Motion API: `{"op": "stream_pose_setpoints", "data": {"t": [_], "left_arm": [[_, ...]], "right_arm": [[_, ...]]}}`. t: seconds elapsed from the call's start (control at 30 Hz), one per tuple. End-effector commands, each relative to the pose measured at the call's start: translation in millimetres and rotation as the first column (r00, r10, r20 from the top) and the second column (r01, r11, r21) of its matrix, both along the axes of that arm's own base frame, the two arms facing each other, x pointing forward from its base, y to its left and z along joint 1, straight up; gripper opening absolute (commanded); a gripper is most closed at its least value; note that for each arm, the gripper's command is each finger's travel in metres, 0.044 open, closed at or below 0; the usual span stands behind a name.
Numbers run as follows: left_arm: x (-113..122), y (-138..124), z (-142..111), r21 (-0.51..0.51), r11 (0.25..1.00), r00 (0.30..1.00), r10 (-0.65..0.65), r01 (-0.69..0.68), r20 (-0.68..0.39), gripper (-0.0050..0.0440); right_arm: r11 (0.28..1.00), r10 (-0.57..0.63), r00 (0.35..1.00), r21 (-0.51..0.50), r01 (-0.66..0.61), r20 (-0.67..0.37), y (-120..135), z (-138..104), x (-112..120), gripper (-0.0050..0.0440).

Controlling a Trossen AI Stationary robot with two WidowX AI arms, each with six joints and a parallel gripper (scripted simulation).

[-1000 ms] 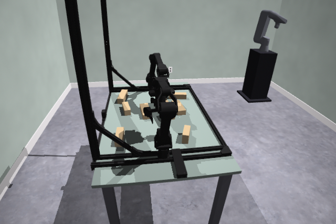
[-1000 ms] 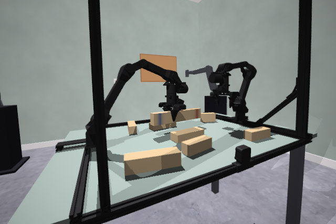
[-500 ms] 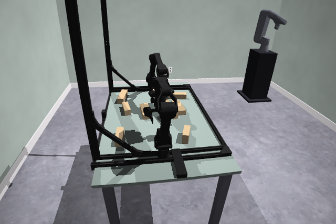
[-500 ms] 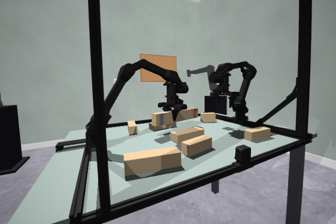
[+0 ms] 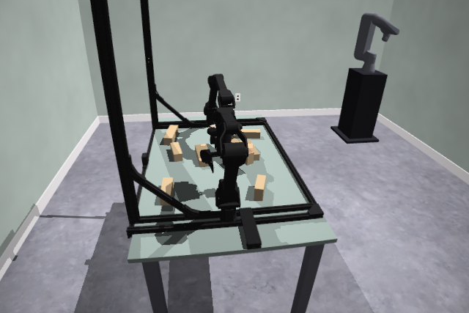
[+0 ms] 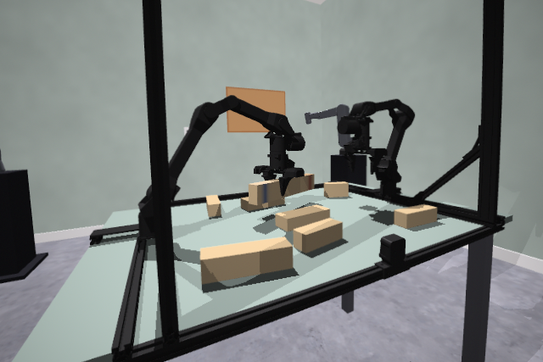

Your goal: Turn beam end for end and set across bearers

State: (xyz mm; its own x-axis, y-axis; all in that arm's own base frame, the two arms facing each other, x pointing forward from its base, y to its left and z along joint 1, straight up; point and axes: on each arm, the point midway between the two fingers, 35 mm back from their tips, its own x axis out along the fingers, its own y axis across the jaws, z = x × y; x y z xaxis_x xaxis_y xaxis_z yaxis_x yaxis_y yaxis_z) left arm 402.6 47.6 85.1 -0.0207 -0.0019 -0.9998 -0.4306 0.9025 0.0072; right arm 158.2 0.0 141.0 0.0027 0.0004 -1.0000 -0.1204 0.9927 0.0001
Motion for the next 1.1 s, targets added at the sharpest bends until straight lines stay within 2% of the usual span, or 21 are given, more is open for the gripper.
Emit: {"op": "stream_pose_setpoints", "data": {"t": [0.0,1.07], "left_arm": [[2.5,-0.7,6.8,0.002,0.999,0.999,0.040,-0.040,0.021,0.0000],[4.6,-5.8,6.8,0.002,0.939,0.939,0.343,-0.343,0.021,0.0000]], "right_arm": [[1.000,-0.005,1.000,0.000,0.005,-0.003,0.0,-0.1,-0.7,0.0440],[1.000,-0.005,1.000,0.000,0.005,-0.003,0.0,-0.1,-0.7,0.0440]]}}
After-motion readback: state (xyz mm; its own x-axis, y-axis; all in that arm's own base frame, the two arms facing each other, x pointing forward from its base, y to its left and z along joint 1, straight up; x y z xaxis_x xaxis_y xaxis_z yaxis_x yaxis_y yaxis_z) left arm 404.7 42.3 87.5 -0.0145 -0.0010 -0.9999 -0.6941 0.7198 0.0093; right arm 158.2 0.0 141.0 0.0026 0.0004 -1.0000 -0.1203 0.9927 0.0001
